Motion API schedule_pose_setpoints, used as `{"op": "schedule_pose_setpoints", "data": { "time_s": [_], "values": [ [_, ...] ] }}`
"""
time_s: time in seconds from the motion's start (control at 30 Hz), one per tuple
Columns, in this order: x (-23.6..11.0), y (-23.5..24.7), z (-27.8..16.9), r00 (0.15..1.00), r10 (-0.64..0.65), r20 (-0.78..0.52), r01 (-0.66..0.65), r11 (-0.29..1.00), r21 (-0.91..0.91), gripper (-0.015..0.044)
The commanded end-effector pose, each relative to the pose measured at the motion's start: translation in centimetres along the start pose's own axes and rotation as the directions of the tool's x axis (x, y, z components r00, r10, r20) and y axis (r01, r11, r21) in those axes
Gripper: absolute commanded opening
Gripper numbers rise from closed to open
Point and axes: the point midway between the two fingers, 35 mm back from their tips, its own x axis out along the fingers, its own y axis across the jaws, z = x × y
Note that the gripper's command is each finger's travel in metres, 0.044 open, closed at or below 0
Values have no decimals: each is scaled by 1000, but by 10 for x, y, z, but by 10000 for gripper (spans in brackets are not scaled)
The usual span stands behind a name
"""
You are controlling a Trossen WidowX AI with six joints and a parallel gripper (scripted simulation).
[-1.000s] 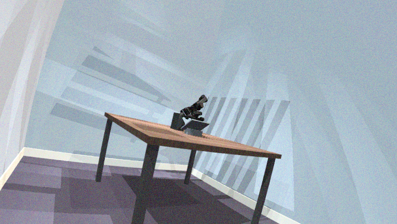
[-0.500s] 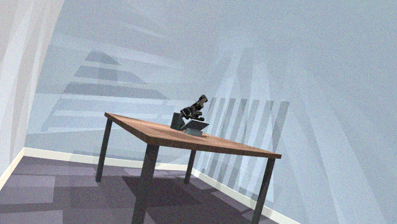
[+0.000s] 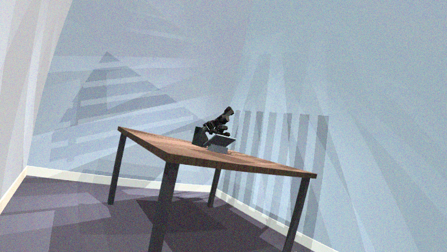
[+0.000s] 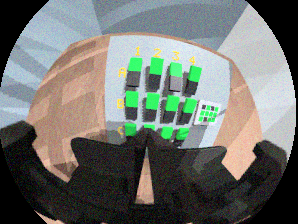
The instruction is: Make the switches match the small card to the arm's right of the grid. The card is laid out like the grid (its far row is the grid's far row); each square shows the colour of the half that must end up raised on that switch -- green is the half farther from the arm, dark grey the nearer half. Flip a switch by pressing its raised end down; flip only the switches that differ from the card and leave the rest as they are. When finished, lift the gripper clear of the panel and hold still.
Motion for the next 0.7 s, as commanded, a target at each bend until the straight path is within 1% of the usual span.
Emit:
{"op": "schedule_pose_setpoints", "data": {
  "time_s": [0.0,0.37,0.43,0.57,0.67],
  "values": [
    [1,-2,-1,1000,-6,-3,6,1000,8,0],
    [0,0,0,1000,0,-1,0,1000,0,0],
    [-14,-2,1,1000,-6,0,6,1000,1,0],
    [-56,-3,-2,1000,-10,17,10,1000,7,0],
    [-63,-2,-3,1000,-9,22,9,1000,8,0]
  ]
}}
